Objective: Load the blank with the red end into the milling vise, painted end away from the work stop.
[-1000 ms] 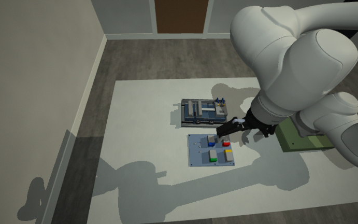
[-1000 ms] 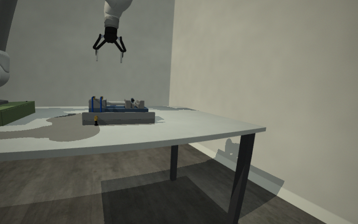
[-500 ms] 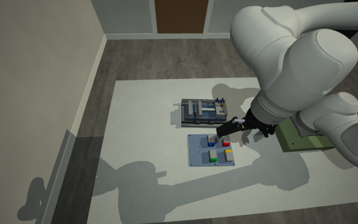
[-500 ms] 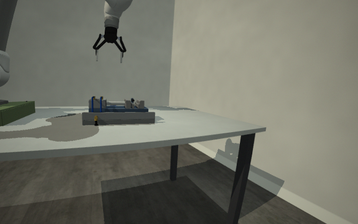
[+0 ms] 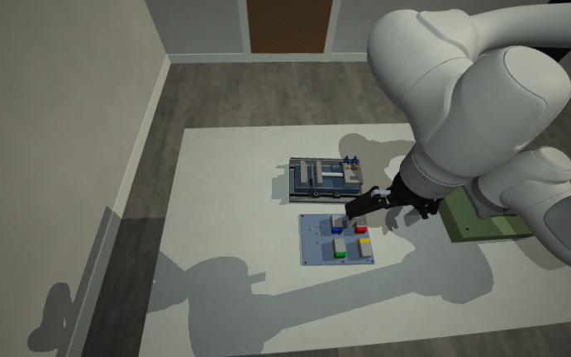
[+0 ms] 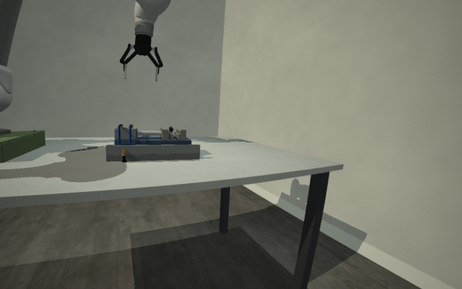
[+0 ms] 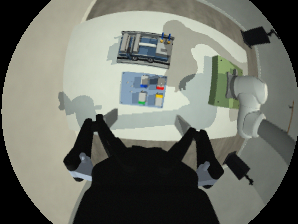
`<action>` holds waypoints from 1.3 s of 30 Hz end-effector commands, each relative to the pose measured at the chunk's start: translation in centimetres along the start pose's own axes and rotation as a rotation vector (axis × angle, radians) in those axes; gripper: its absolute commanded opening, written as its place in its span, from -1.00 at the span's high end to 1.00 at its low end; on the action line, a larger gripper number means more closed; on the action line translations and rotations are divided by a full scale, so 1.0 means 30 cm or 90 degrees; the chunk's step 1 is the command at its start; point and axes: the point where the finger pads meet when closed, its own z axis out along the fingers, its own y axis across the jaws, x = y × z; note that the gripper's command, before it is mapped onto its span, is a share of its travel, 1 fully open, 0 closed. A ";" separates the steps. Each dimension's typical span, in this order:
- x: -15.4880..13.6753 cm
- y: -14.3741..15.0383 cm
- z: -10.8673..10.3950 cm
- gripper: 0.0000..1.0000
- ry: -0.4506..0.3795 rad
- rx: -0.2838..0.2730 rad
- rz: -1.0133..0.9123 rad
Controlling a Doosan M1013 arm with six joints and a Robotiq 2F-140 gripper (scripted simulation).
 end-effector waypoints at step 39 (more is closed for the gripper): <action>0.008 0.002 0.218 -1.00 0.000 0.000 0.000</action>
